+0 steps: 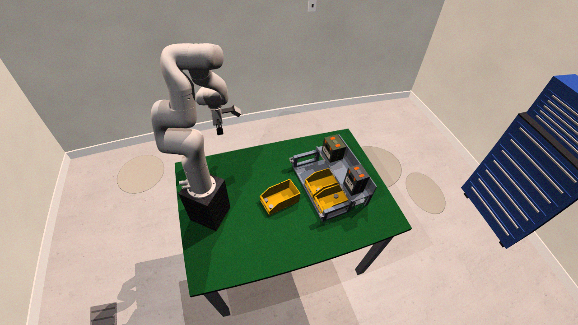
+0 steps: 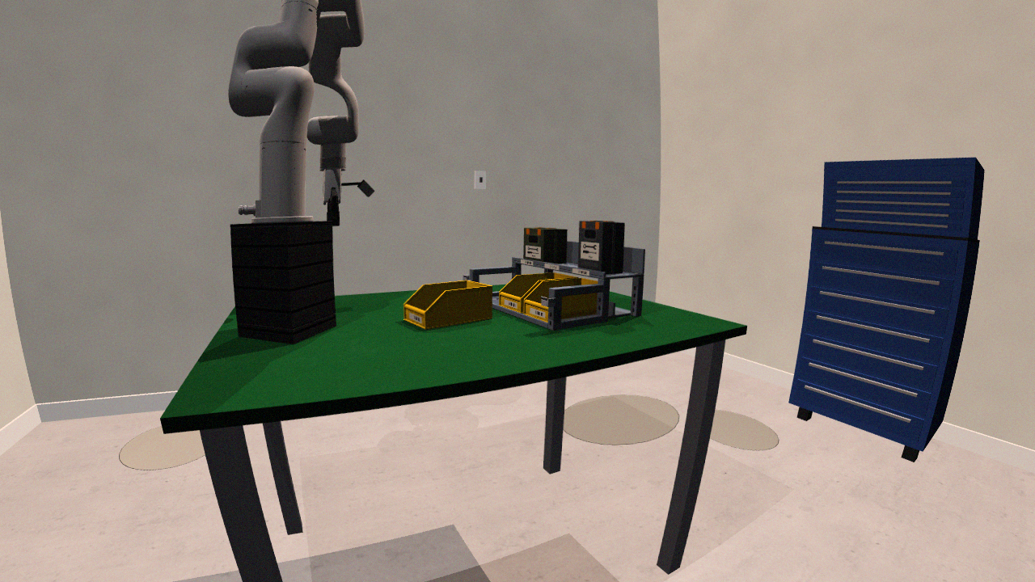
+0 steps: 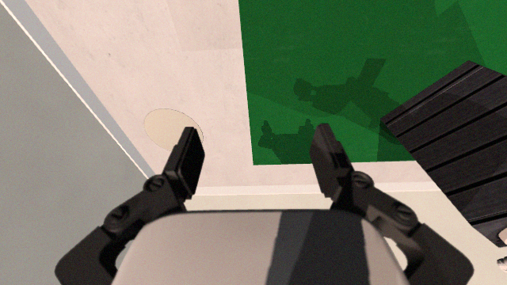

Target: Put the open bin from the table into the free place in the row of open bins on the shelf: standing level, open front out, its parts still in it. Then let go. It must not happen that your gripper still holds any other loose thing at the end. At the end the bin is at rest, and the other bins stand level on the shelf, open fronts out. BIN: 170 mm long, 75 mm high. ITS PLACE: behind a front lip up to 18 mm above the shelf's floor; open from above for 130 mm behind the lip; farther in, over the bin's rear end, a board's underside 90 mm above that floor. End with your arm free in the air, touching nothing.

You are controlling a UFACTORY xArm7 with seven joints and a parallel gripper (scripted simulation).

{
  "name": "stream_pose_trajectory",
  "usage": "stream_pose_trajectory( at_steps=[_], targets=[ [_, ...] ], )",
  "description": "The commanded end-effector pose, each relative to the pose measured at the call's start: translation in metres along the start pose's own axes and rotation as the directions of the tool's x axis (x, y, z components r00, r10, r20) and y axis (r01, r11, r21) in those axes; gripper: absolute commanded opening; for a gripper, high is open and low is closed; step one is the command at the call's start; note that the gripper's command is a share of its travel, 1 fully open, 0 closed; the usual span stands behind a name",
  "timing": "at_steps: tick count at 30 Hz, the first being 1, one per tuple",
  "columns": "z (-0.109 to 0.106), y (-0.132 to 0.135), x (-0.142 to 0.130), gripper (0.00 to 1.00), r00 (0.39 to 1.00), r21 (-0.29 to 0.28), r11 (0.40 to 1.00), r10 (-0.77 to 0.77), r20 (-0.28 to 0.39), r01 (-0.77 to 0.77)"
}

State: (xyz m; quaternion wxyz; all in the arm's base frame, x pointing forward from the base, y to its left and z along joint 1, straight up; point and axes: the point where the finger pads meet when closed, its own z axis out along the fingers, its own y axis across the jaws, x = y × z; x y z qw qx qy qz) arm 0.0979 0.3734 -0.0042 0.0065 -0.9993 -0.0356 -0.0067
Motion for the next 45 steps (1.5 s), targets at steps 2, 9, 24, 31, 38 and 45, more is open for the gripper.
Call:
stream_pose_trajectory(
  at_steps=[2, 9, 24, 31, 38, 45],
  targets=[
    [-0.001, -0.001, 0.001, 1.0, 1.0, 0.004, 1.0, 0.0, -0.001, 0.0],
    [-0.001, -0.001, 0.001, 1.0, 1.0, 0.004, 1.0, 0.0, -0.001, 0.0],
    [-0.002, 0.038, 0.031, 1.0, 0.967, 0.047, 0.966, 0.253, 0.008, -0.253],
    [-0.002, 0.038, 0.031, 1.0, 0.967, 0.047, 0.966, 0.253, 0.008, -0.253],
    [-0.002, 0.062, 0.049, 1.0, 0.918, 0.071, 0.915, 0.397, 0.019, -0.397],
    [-0.002, 0.077, 0.061, 1.0, 0.872, 0.087, 0.868, 0.488, 0.028, -0.489]
  ],
)
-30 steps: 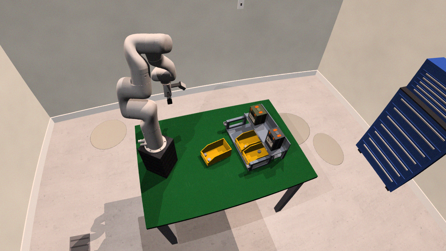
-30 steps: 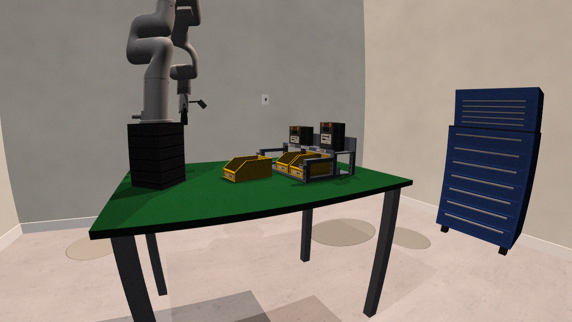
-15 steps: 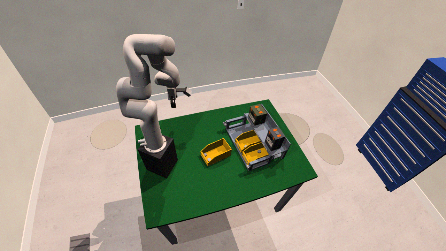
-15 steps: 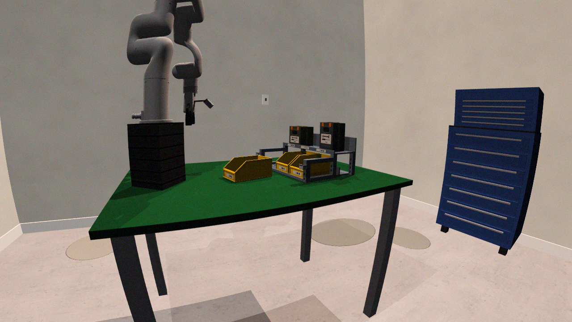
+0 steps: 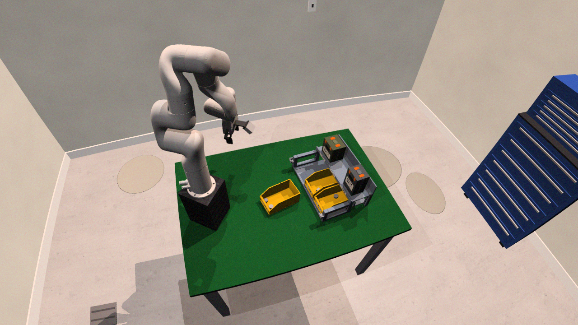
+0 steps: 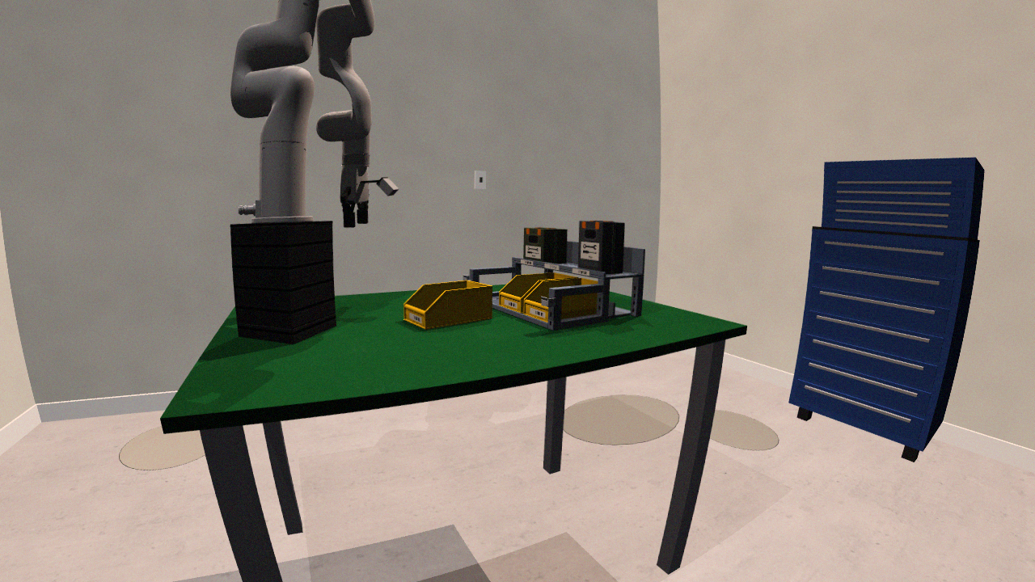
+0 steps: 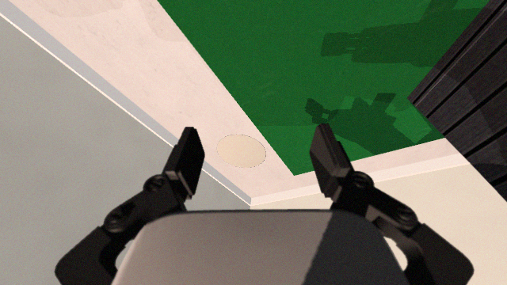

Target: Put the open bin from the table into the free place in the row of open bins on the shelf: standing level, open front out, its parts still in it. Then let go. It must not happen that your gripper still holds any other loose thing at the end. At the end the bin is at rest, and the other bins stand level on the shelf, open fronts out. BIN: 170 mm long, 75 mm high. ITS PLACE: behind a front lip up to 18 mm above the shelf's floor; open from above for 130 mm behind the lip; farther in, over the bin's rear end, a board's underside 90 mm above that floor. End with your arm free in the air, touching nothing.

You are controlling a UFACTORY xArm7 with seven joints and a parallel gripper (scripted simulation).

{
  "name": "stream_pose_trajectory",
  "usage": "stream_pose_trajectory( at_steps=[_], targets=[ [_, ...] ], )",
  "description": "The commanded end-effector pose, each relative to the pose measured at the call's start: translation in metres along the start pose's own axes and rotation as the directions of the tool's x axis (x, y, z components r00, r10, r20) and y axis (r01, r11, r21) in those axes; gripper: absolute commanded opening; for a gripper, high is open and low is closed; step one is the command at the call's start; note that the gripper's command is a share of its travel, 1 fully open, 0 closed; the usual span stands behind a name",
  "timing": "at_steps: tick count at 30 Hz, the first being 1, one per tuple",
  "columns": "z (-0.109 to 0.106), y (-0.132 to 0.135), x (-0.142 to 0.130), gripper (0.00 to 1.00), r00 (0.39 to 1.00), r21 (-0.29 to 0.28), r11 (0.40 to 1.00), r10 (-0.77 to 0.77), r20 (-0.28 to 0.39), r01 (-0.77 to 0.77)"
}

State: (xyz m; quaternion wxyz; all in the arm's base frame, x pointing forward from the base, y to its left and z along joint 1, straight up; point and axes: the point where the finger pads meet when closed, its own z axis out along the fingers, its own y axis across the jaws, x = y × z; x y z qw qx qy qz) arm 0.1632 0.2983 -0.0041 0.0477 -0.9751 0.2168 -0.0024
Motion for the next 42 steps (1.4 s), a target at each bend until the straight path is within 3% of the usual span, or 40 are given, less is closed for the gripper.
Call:
stream_pose_trajectory(
  at_steps=[1, 7, 12, 24, 29, 41, 42],
  targets=[
    [-0.002, -0.003, 0.0, 1.0, 1.0, 0.01, 1.0, 0.002, 0.006, -0.002],
    [-0.002, -0.003, 0.0, 1.0, 1.0, 0.01, 1.0, 0.002, 0.006, -0.002],
    [-0.005, 0.017, 0.046, 1.0, 0.967, 0.052, 0.966, 0.254, 0.016, -0.255],
    [-0.005, 0.017, 0.046, 1.0, 0.967, 0.052, 0.966, 0.254, 0.016, -0.255],
    [-0.008, 0.036, 0.091, 1.0, 0.871, 0.088, 0.867, 0.49, 0.034, -0.491],
    [-0.008, 0.036, 0.091, 1.0, 0.871, 0.088, 0.867, 0.49, 0.034, -0.491],
    [-0.009, 0.04, 0.1, 1.0, 0.845, 0.09, 0.84, 0.534, 0.032, -0.534]
  ],
)
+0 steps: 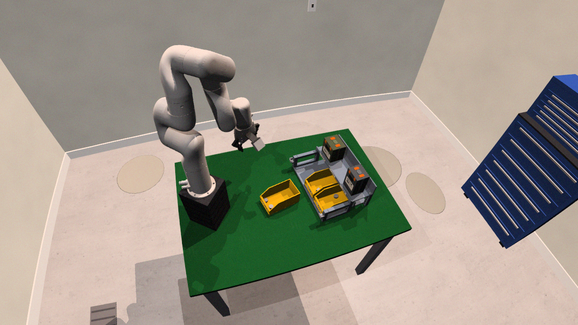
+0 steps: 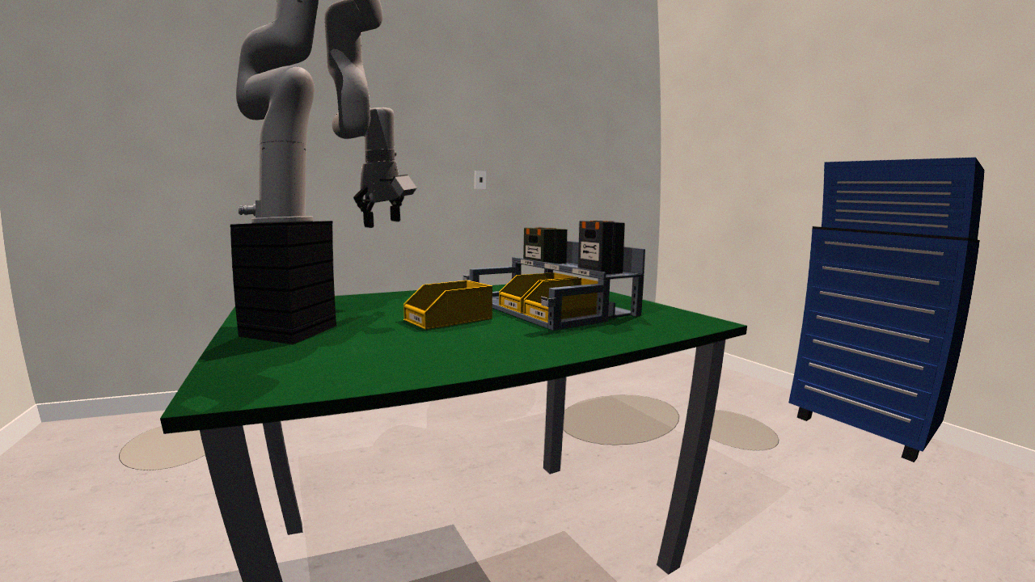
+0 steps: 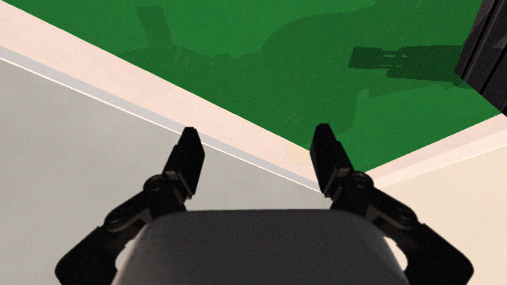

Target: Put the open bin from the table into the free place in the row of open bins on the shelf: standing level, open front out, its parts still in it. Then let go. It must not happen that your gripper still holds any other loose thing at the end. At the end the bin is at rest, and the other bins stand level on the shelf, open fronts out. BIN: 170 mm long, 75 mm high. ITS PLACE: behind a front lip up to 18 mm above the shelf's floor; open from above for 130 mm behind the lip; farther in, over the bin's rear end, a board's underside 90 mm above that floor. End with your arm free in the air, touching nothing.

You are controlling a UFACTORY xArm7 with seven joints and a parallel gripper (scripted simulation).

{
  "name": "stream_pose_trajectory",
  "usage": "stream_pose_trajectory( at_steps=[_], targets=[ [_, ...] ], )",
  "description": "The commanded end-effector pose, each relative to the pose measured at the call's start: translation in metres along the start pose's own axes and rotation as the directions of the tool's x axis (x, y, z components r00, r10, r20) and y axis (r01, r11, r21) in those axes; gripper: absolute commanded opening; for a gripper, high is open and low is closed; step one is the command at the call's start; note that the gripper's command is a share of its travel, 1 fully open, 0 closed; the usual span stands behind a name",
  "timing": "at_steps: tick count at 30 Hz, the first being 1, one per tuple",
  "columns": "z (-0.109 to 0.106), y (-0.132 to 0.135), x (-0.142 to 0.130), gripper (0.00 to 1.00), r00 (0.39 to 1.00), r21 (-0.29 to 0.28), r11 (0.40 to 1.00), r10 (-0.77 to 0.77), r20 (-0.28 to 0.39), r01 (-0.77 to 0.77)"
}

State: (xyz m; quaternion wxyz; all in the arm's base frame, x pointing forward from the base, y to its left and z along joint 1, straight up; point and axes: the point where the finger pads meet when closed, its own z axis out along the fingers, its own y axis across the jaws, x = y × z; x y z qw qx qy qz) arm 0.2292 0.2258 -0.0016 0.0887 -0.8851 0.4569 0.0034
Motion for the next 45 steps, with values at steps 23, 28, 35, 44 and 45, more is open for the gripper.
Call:
stream_pose_trajectory(
  at_steps=[23, 28, 35, 44, 45],
  targets=[
    [-0.009, -0.013, 0.098, 1.0, 0.872, 0.079, 0.869, 0.489, 0.025, -0.489],
    [-0.009, -0.013, 0.098, 1.0, 0.872, 0.079, 0.869, 0.489, 0.025, -0.489],
    [-0.01, -0.015, 0.118, 1.0, 0.818, 0.091, 0.813, 0.574, 0.035, -0.575],
    [-0.012, -0.018, 0.147, 1.0, 0.72, 0.11, 0.713, 0.692, 0.053, -0.693],
    [-0.012, -0.018, 0.147, 1.0, 0.72, 0.11, 0.713, 0.692, 0.053, -0.693]
  ],
)
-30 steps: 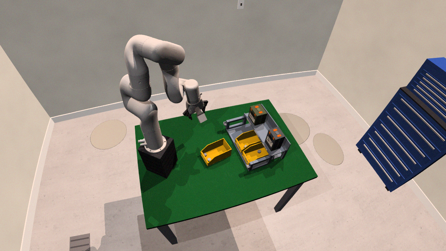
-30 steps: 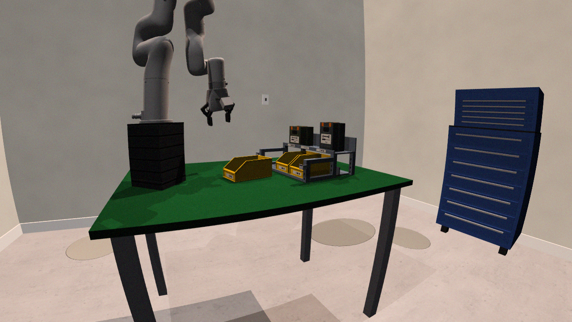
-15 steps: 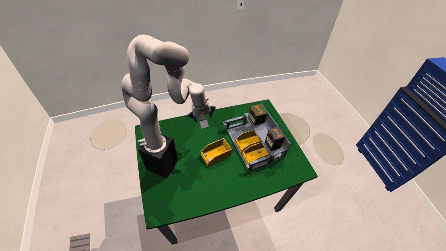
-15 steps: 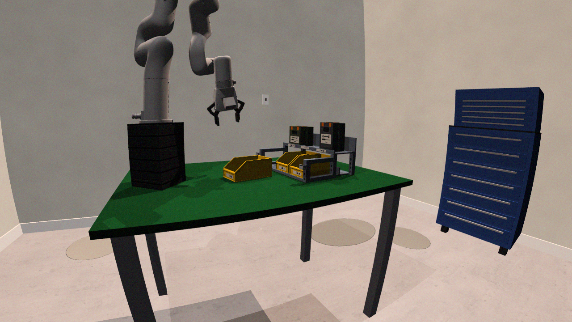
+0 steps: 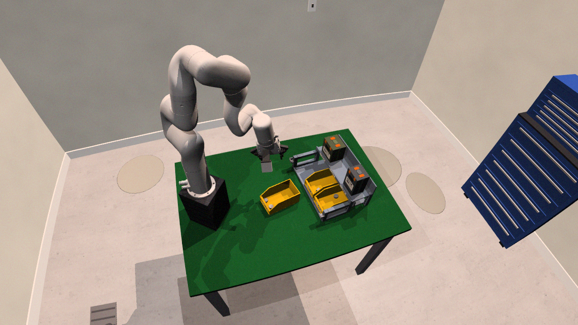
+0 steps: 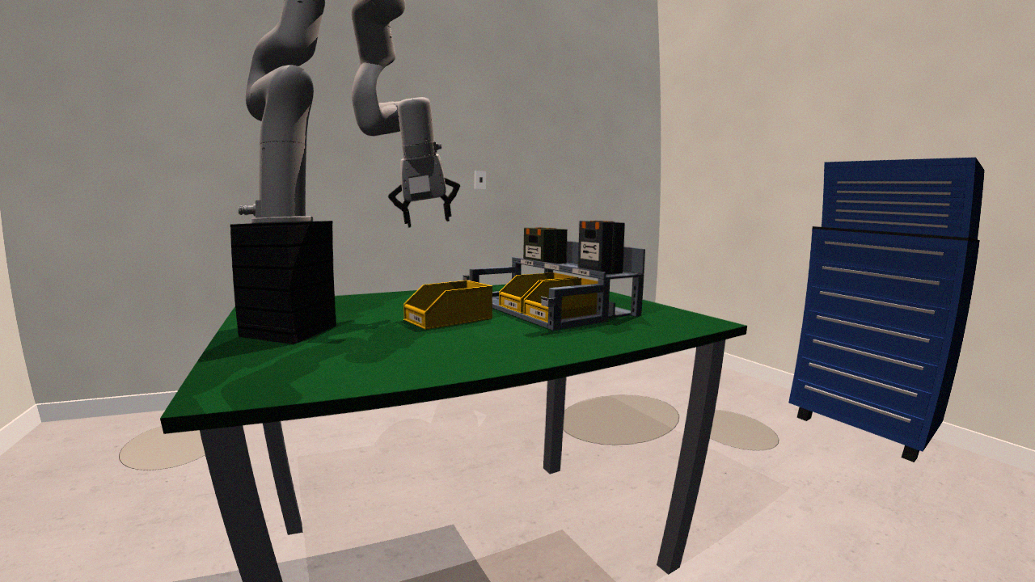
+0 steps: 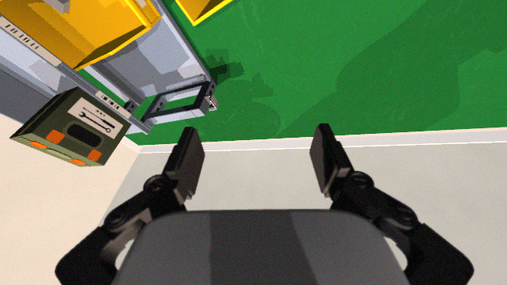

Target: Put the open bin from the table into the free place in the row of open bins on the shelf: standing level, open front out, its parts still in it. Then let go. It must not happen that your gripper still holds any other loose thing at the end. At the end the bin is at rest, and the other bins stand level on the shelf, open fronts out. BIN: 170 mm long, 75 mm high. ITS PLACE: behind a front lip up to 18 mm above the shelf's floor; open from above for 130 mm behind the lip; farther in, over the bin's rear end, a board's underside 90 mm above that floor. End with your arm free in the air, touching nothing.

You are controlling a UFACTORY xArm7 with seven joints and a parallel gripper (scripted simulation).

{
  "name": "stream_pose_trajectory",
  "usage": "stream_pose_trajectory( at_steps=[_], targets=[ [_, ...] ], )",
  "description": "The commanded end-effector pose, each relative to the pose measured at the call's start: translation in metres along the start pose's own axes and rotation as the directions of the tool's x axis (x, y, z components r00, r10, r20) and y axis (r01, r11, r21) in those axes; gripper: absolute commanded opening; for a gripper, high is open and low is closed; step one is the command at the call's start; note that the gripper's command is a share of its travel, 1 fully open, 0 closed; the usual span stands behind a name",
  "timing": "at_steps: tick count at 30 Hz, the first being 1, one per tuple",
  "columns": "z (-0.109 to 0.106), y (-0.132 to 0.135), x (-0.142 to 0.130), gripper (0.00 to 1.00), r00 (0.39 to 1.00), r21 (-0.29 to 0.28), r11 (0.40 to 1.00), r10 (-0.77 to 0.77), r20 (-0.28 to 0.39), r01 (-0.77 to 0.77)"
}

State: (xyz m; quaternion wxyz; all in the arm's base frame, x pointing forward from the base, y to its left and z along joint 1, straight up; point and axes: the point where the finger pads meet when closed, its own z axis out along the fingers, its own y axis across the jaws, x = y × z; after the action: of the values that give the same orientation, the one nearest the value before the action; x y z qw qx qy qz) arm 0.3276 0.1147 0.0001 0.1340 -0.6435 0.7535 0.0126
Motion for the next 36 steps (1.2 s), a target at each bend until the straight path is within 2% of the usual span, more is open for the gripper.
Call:
stream_pose_trajectory(
  at_steps=[1, 5, 10, 22, 27, 36],
  targets=[
    [0.0, -0.001, -0.001, 1.0, 1.0, 0.004, 1.0, 0.001, 0.003, -0.001],
    [0.0, -0.001, -0.001, 1.0, 1.0, 0.004, 1.0, 0.001, 0.003, -0.001],
    [-0.002, -0.04, 0.031, 1.0, 0.967, 0.045, 0.966, 0.253, 0.015, -0.254],
    [-0.002, -0.04, 0.031, 1.0, 0.967, 0.045, 0.966, 0.253, 0.015, -0.254],
    [-0.003, -0.082, 0.065, 1.0, 0.872, 0.081, 0.868, 0.488, 0.037, -0.489],
    [-0.003, -0.082, 0.065, 1.0, 0.872, 0.081, 0.868, 0.488, 0.037, -0.489]
  ],
)
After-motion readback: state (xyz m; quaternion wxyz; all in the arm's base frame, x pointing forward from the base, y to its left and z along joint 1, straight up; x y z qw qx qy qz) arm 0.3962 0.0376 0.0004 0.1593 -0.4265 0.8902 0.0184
